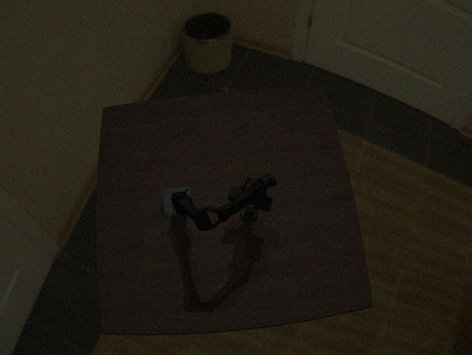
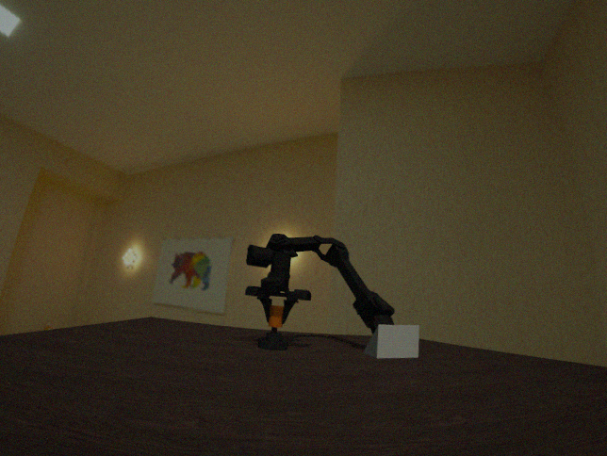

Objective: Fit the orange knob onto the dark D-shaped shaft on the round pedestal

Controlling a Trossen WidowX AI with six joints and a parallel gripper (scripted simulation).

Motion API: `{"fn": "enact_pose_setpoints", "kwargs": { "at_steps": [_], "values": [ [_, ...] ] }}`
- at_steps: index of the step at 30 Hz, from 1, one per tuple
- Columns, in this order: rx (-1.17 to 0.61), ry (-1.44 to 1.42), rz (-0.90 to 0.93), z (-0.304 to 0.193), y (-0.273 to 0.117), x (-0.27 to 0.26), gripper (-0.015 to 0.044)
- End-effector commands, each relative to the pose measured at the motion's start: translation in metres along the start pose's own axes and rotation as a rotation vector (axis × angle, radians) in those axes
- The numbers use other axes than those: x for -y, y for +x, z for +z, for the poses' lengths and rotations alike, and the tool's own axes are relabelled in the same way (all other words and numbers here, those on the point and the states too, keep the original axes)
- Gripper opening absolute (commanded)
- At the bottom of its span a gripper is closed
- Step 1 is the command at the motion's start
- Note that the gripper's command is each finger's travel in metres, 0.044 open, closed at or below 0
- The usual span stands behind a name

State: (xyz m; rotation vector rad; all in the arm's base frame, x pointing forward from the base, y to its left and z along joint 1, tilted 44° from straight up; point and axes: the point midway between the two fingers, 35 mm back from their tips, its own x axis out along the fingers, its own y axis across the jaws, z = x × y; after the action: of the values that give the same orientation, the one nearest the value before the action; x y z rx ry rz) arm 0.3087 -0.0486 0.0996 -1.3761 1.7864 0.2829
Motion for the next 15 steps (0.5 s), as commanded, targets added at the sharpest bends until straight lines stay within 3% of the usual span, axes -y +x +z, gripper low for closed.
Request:
{"fn": "enact_pose_setpoints", "kwargs": {
  "at_steps": [1,15],
  "values": [
    [0.006,-0.122,-0.002,-0.0017,-0.0026,-0.0013,0.0000],
    [0.006,-0.133,-0.002,-0.0029,-0.0015,0.0025,0.0000]
  ]
}}
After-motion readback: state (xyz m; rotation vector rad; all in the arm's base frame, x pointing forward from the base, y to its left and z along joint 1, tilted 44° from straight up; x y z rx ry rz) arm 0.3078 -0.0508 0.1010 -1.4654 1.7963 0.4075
